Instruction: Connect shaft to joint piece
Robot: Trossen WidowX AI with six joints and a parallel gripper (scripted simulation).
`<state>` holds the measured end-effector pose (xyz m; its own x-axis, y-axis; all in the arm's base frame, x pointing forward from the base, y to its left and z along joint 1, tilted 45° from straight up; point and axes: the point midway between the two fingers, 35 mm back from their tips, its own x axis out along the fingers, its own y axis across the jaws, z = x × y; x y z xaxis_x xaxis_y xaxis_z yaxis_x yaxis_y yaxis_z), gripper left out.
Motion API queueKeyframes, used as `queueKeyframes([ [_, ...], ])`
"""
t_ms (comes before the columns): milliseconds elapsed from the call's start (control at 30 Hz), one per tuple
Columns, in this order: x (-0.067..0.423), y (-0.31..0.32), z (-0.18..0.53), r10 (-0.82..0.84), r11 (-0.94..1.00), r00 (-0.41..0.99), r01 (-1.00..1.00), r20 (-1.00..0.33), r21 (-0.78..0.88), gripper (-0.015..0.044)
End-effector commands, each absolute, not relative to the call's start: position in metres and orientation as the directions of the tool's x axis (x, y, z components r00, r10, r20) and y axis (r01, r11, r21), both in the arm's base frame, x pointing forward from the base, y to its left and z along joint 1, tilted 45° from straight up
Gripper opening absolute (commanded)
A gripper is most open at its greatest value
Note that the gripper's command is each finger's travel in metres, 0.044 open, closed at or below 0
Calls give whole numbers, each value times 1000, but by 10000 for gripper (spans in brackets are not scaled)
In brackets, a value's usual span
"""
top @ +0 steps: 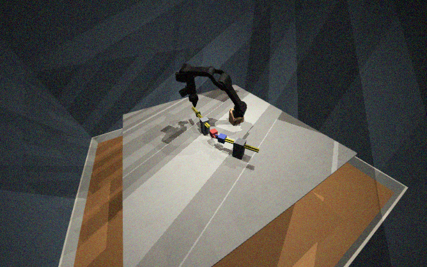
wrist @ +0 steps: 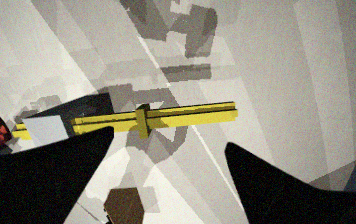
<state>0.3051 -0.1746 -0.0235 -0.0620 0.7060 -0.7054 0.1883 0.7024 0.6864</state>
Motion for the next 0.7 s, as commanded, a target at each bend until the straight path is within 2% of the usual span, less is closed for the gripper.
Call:
queueKeyframes([
  [0,302,-190,-43,698,716,-67,45,-713,696,440],
  [133,298,-200,-56,694,713,-68,-68,-716,698,440],
  [400,298,-201,-57,694,713,-69,-68,-716,698,440],
  [667,299,-193,-66,693,717,-82,179,-716,674,440],
])
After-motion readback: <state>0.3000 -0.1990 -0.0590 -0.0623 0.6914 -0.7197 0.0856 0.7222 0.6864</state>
